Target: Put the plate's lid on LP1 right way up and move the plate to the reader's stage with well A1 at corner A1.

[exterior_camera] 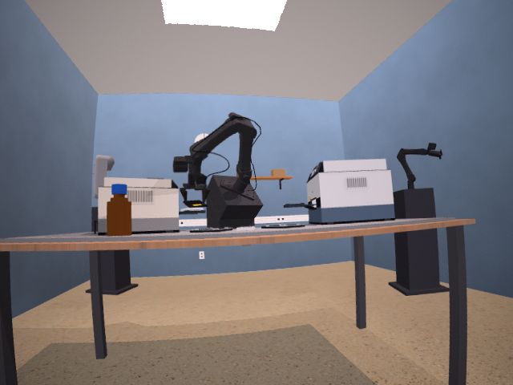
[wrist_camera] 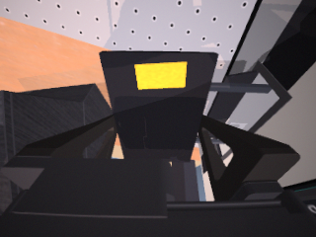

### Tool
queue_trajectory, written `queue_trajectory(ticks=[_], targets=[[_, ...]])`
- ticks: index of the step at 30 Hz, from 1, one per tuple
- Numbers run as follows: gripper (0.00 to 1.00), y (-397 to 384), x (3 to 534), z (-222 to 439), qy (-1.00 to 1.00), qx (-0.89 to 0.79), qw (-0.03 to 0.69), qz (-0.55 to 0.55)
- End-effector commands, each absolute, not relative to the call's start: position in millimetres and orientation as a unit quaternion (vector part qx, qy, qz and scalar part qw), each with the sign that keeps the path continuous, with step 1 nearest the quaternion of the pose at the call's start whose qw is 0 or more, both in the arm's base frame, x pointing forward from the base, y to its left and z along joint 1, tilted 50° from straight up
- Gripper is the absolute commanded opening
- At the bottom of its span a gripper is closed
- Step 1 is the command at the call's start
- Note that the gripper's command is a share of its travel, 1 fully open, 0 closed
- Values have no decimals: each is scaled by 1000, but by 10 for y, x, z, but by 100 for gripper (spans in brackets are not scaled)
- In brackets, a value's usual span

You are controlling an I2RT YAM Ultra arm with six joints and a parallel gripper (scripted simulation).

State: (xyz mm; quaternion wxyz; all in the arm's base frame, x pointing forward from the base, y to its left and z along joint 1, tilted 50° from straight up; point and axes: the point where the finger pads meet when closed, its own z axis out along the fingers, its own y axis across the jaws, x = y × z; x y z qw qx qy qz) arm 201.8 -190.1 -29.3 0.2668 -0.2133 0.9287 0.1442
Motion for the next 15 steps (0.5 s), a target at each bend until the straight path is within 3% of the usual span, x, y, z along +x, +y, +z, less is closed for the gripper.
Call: queue_trajectory(ticks=[1,15], targets=[[85,-1956,2032,-226,938,-195,254,129],[85,-1844,2295,-27,943,-208,237,110]])
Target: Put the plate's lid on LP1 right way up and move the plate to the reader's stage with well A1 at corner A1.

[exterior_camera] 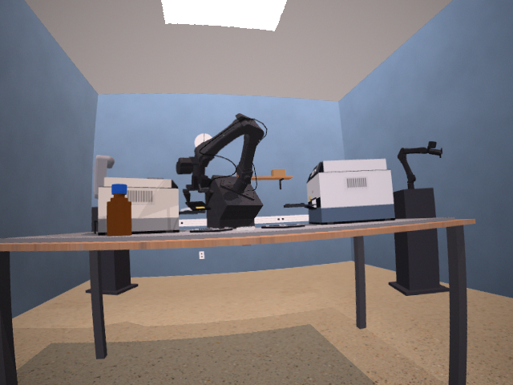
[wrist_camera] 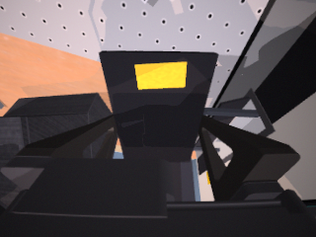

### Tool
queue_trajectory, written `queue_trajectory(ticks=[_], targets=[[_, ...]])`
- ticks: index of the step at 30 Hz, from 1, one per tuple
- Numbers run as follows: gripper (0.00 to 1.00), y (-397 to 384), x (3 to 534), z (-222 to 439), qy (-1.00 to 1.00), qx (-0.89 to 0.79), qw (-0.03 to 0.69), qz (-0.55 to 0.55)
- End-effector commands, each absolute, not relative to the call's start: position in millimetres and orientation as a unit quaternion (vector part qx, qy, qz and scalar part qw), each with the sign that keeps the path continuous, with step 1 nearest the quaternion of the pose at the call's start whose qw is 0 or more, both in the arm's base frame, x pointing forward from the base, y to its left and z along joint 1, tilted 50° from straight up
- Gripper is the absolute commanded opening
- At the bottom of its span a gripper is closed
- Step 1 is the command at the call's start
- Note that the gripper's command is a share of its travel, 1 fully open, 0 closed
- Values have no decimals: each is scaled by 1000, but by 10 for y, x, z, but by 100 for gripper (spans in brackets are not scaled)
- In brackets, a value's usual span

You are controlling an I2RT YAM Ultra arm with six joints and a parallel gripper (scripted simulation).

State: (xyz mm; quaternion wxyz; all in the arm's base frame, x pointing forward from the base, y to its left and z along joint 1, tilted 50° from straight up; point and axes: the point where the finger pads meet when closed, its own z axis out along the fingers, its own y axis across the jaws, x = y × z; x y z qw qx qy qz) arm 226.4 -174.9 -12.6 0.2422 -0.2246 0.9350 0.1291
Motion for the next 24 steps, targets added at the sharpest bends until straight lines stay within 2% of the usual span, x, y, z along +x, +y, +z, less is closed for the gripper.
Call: queue_trajectory(ticks=[1,24], targets=[[85,-1825,2311,-17,943,-210,234,108],[85,-1496,2591,210,949,-223,209,76]])
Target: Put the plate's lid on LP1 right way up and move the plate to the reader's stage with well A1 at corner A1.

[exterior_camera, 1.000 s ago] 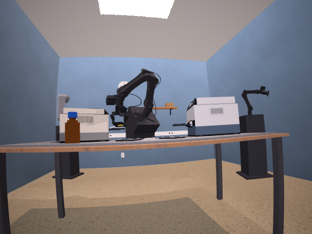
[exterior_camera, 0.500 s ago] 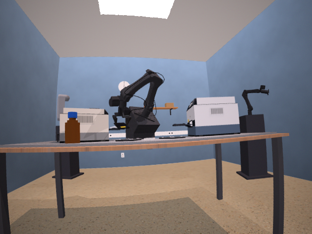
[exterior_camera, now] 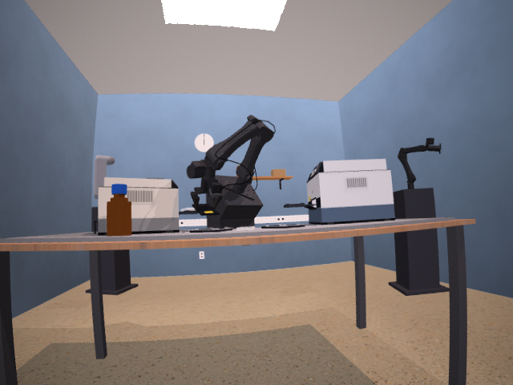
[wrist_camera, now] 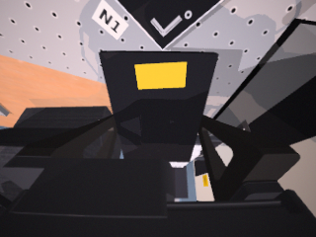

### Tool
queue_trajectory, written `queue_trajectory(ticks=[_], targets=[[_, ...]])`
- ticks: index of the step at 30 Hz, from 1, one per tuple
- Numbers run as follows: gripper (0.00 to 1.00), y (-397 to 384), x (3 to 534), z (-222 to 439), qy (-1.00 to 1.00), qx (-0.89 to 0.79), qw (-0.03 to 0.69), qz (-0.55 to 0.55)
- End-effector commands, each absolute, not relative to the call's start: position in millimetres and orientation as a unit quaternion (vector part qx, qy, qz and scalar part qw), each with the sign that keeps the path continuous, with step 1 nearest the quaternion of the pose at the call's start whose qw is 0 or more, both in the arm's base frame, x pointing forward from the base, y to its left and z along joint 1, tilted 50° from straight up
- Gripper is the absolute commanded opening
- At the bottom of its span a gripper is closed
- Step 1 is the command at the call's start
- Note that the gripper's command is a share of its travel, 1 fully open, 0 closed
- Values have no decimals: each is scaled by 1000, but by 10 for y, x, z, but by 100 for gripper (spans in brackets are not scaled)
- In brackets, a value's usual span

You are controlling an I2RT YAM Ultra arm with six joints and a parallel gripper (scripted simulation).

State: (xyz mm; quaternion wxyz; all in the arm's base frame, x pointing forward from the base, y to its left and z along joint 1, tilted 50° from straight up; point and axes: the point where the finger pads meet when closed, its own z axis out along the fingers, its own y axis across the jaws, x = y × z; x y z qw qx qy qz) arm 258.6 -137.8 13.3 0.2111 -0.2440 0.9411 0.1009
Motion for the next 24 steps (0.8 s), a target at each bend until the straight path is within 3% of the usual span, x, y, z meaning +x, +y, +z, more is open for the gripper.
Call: queue_trajectory(ticks=[1,24], targets=[[85,-1444,2617,223,948,-228,208,78],[85,-965,2802,427,948,-237,204,56]])
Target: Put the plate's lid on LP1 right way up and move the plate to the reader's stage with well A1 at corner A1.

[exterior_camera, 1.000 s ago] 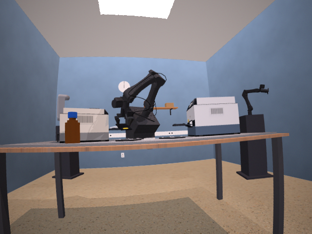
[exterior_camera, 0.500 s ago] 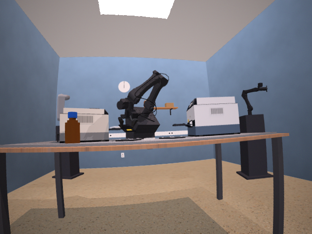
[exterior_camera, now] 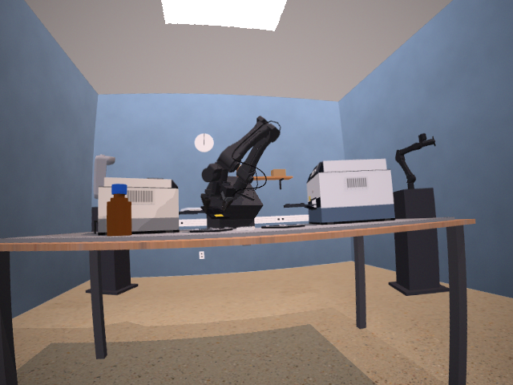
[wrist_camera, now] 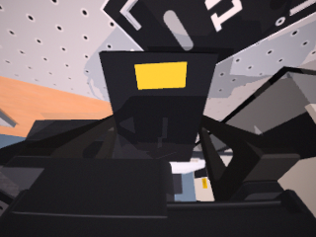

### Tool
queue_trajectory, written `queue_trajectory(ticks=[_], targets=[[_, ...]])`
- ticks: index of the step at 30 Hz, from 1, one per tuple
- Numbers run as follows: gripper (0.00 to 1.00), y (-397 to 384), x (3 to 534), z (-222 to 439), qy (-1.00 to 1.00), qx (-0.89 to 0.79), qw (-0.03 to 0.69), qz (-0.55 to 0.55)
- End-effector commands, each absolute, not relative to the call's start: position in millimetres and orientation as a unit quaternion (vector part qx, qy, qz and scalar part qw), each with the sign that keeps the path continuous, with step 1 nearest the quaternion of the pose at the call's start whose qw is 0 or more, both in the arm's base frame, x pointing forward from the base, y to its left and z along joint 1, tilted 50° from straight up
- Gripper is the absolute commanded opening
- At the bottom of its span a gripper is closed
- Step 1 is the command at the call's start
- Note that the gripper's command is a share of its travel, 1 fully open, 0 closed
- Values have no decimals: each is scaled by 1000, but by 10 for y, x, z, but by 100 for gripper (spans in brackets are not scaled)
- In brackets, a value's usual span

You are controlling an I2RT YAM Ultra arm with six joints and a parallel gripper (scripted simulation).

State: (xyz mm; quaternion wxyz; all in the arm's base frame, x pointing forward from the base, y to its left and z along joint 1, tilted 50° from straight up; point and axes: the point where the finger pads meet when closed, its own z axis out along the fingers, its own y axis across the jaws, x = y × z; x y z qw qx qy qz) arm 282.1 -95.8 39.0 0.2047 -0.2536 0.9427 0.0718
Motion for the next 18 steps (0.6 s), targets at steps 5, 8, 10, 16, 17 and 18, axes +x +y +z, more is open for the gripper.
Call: queue_trajectory(ticks=[5,8,10,16,17,18], targets=[[85,-900,2923,602,946,-239,214,44],[85,-849,2930,625,946,-239,213,46],[85,-816,2860,528,948,-234,210,45],[85,-686,2975,718,945,-241,220,36],[85,-663,2982,731,944,-241,220,36],[85,-640,2988,744,944,-241,221,37]])
